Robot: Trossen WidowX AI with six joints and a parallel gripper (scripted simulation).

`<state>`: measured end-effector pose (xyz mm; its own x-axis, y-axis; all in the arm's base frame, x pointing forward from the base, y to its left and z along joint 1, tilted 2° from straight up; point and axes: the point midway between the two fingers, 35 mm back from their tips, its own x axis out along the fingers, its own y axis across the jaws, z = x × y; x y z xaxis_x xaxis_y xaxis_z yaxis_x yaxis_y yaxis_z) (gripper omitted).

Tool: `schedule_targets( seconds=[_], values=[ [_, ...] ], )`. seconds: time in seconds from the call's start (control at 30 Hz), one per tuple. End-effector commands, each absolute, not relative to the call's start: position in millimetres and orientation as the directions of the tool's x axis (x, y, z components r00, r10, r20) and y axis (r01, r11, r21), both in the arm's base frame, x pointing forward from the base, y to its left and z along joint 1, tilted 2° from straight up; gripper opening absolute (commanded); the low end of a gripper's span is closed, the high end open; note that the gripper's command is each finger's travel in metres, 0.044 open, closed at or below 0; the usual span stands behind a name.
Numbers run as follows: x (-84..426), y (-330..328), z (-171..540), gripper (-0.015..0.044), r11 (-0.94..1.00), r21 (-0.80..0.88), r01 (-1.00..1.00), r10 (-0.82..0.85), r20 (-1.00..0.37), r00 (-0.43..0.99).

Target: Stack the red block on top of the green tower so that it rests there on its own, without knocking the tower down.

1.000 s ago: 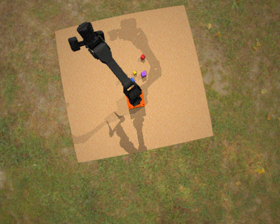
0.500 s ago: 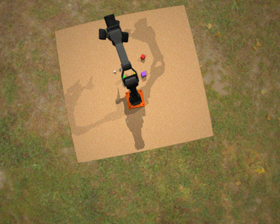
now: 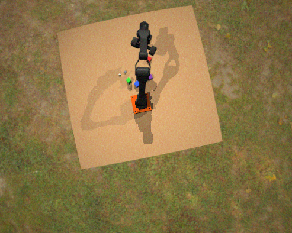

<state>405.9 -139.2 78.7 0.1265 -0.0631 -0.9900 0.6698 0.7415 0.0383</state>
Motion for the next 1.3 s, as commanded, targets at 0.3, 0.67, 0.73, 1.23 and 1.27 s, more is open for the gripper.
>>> schedule_targets(
  seconds=[0.3, 0.67, 0.73, 1.23, 1.27],
  values=[
    [378.3, -175.9, 41.4, 0.0440, 0.672, -0.026, 0.740, -0.044, -0.999, 0.005],
    [377.8, -179.4, 1.0, 0.0440, 0.672, -0.026, 0.740, -0.044, -0.999, 0.005],
    [377.9, -179.5, -0.3, 0.0440, 0.672, -0.026, 0.740, -0.044, -0.999, 0.005],
    [378.2, -180.9, -23.8, 0.0440, 0.672, -0.026, 0.740, -0.044, -0.999, 0.005],
    [378.2, -181.0, -25.4, 0.0440, 0.672, -0.026, 0.740, -0.044, -0.999, 0.005]
  ],
)
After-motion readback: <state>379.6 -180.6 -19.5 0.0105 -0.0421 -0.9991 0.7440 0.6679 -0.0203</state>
